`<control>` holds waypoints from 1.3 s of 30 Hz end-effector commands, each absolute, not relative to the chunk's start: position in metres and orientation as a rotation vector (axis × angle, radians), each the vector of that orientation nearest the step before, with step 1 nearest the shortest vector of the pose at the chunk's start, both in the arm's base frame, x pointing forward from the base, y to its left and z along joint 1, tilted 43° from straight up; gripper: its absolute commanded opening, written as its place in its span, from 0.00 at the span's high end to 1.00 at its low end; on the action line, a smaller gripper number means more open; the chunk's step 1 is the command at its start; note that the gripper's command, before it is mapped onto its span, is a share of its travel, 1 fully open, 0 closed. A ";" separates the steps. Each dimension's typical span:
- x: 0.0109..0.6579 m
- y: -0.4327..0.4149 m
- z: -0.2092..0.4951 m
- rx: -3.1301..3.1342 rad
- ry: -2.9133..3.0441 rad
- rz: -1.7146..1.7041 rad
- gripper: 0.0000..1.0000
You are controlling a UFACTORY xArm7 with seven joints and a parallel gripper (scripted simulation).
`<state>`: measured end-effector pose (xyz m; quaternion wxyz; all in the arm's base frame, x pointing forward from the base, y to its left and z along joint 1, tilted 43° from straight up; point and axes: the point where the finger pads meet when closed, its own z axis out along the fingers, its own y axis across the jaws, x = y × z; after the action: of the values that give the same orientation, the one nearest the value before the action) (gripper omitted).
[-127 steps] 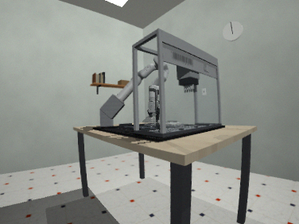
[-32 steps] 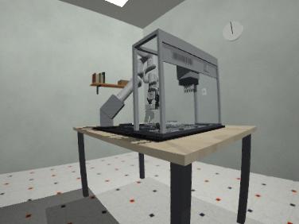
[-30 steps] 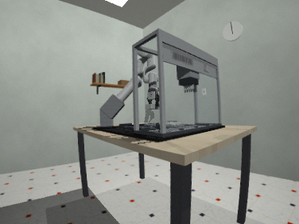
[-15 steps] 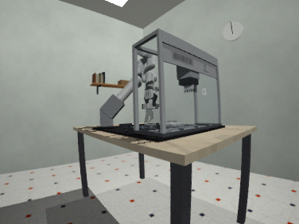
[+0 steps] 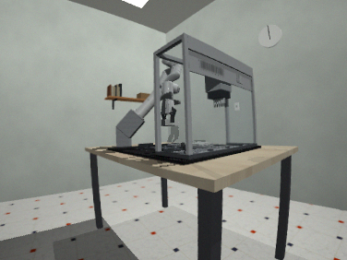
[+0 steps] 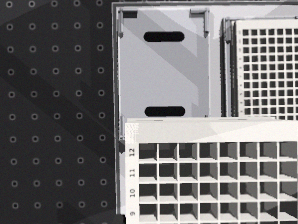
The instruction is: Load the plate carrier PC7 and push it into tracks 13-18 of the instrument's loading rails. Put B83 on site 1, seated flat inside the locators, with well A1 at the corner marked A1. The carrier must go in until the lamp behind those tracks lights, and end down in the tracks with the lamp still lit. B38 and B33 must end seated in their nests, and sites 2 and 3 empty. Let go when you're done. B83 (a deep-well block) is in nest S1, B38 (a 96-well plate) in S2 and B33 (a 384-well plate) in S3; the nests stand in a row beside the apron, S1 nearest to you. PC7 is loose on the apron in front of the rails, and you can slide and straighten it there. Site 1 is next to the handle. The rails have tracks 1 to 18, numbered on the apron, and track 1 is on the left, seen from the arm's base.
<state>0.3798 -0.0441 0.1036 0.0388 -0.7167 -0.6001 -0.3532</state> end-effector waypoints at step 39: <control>0.397 -0.180 0.016 -2.176 -1.831 -1.108 1.00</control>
<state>0.3869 -0.1705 0.0220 -0.0300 -0.7544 -0.5901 -0.2859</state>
